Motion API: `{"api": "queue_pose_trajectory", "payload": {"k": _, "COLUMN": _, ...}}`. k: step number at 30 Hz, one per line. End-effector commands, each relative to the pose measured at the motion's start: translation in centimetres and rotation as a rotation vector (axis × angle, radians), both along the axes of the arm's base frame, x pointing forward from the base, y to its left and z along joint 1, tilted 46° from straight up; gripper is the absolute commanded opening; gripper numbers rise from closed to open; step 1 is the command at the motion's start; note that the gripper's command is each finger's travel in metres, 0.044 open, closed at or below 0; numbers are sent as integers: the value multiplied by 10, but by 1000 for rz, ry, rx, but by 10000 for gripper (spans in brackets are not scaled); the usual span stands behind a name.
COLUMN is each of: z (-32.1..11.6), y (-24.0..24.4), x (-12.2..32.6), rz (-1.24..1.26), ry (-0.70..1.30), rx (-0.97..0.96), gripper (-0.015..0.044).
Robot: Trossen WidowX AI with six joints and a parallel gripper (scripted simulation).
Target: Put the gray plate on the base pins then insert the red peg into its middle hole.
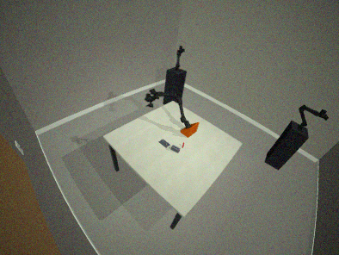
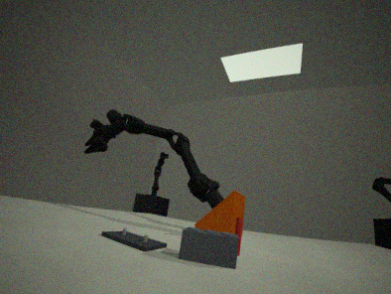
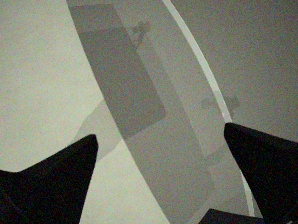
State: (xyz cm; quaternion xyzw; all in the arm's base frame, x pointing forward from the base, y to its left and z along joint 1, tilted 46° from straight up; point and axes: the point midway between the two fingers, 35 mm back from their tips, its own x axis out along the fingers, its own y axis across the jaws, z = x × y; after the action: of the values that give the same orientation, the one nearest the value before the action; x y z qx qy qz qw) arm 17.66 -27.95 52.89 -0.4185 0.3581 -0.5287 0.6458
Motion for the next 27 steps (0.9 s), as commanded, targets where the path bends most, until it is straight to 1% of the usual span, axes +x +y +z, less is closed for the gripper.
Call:
{"api": "queue_pose_trajectory", "payload": {"k": 1, "z": -48, "y": -1, "x": 58, "rz": 92, "ry": -99, "rx": 165, "gripper": 440}}
{"api": "queue_pose_trajectory", "payload": {"k": 8, "z": -119, "y": 18, "x": 133, "rz": 146, "ry": -234, "rx": 411, "gripper": 440}}
{"api": "queue_pose_trajectory", "payload": {"k": 14, "z": -182, "y": 46, "x": 184, "rz": 120, "ry": -326, "rx": 607, "gripper": 440}}
{"api": "queue_pose_trajectory", "payload": {"k": 21, "z": -254, "y": 98, "x": 228, "rz": 48, "ry": -397, "rx": 794, "gripper": 440}}
{"api": "queue_pose_trajectory", "payload": {"k": 27, "z": -317, "y": 149, "x": 248, "rz": -69, "ry": -456, "rx": 917, "gripper": 440}}
